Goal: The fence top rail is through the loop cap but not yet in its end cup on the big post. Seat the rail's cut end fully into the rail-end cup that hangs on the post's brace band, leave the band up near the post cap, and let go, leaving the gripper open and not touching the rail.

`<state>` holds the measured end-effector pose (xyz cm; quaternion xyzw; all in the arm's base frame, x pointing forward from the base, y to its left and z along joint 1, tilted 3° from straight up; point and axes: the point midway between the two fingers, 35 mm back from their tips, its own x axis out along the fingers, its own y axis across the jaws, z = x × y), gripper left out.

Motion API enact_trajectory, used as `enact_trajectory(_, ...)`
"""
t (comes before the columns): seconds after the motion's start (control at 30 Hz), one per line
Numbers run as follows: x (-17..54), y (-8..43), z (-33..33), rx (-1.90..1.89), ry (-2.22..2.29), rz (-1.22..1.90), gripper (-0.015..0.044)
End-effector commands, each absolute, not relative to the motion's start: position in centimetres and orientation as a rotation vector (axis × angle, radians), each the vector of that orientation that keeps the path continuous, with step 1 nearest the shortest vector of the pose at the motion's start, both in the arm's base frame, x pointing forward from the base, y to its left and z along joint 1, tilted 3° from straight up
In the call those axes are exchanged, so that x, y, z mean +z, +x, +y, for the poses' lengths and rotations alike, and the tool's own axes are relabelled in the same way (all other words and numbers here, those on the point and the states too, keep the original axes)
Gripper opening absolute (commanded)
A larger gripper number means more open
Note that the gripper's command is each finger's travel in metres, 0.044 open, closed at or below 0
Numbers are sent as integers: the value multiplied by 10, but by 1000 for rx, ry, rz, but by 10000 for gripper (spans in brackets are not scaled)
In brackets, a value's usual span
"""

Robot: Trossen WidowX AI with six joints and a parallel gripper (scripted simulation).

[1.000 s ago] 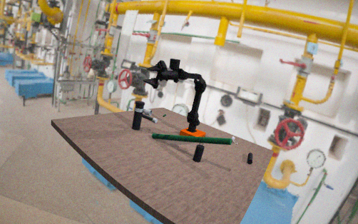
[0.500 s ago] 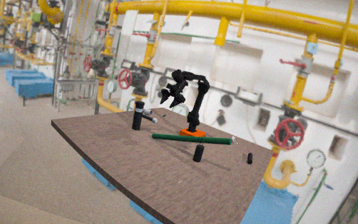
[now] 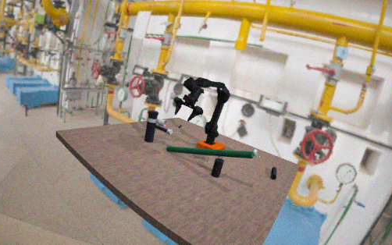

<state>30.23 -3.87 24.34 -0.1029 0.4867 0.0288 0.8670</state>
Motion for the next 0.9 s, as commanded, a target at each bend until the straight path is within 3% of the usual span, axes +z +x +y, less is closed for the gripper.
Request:
enact_trajectory(0.0, 239, 302, -63, 229, -448, 1032, 440)
enact_trajectory(0.4, 229, 288, -141, 748, -1165, 853, 440)
enact_trajectory(0.87, 227, 268, -189, 983, -1617, 597, 440)
